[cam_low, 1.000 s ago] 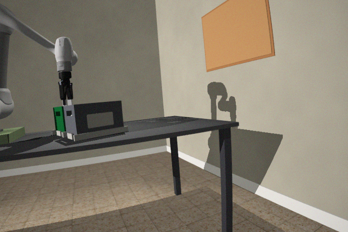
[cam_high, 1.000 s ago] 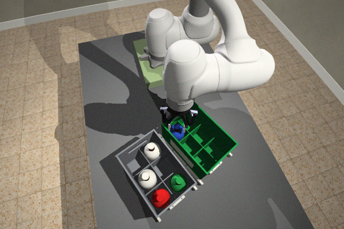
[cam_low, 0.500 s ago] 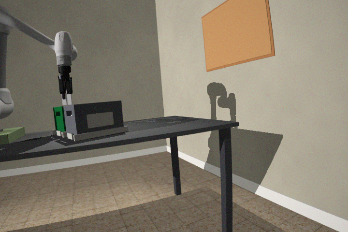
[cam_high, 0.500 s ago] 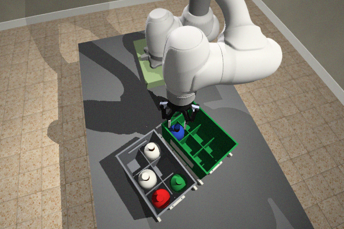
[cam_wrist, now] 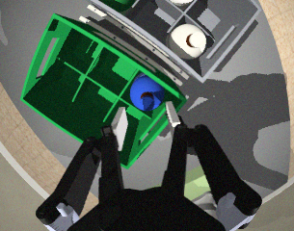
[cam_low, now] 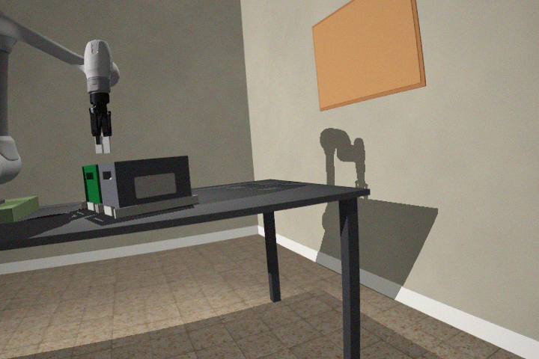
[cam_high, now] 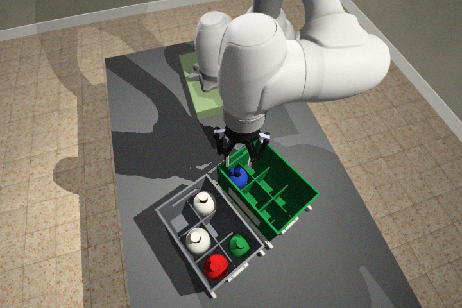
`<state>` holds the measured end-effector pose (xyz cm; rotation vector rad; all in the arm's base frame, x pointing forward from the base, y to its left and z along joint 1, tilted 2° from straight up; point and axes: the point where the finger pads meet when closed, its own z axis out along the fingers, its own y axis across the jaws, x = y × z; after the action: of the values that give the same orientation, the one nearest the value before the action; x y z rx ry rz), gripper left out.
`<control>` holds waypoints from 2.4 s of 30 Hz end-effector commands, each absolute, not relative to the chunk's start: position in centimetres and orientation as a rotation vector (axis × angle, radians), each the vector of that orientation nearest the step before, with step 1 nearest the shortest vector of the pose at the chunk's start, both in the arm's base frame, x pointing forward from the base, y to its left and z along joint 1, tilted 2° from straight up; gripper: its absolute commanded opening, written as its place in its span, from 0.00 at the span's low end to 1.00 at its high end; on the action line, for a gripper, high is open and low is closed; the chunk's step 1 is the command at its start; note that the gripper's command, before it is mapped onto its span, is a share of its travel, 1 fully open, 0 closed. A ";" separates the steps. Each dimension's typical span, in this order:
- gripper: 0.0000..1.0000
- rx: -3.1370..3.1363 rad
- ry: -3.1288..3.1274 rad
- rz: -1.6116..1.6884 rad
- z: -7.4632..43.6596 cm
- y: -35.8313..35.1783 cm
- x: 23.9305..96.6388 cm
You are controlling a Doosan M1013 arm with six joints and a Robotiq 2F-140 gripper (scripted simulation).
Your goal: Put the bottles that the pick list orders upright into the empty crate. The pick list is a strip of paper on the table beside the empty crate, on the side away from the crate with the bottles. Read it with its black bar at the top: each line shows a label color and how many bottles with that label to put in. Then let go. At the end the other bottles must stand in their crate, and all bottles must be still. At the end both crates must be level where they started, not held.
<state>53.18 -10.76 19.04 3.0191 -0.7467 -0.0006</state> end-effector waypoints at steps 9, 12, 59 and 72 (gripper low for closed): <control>0.38 3.019 -0.747 -0.001 19.9 -10.7 53.2; 0.38 3.019 -0.747 -0.001 19.9 -10.7 53.2; 0.38 3.019 -0.747 -0.001 20.2 -19.5 55.7; 0.38 3.019 -0.747 -0.001 20.3 -23.4 56.9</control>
<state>56.89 -23.38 20.26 3.0192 -0.7463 -0.0005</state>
